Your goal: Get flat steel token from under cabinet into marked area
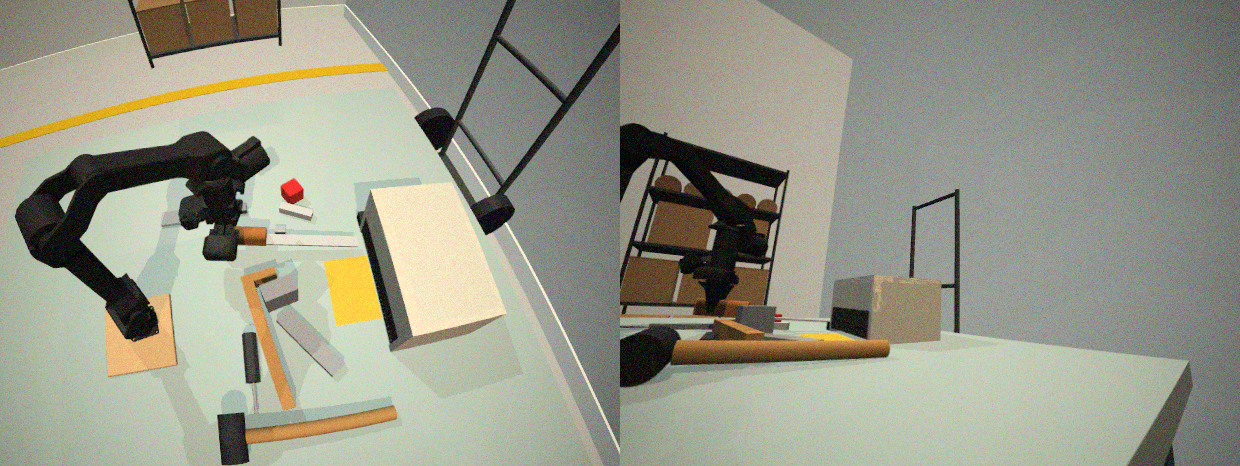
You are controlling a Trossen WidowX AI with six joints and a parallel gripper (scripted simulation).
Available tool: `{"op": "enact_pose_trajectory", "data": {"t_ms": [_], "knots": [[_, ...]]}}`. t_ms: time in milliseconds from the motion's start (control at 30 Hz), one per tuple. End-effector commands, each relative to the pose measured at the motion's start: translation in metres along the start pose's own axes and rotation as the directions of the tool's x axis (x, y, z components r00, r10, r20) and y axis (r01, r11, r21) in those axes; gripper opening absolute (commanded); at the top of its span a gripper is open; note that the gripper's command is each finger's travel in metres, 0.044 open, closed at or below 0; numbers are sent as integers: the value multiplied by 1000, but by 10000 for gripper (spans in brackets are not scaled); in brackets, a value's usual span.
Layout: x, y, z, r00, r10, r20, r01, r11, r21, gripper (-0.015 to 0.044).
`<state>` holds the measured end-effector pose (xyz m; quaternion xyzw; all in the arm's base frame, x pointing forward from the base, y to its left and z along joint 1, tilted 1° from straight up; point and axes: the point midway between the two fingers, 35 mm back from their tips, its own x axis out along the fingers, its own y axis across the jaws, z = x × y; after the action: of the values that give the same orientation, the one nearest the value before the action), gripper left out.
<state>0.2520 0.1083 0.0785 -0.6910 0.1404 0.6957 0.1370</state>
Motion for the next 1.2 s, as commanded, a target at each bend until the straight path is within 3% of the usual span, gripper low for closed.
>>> {"op": "enact_pose_trajectory", "data": {"t_ms": [0, 467, 733, 867, 967, 1167], "knots": [[3, 0, -3, 1000, -4, -21, 3, 1000, -6, 0], [24, 1, -3, 1000, -3, -21, 3, 1000, -6, 0], [27, 3, 1, 1000, 9, 7, -9, 1000, -1, 200], [27, 3, 1, 1000, 8, 6, -8, 1000, -1, 200], [27, 3, 1, 1000, 2, -8, -2, 1000, -1, 270], [40, 2, 1, 1000, -3, -20, 3, 1000, -5, 270]]}}
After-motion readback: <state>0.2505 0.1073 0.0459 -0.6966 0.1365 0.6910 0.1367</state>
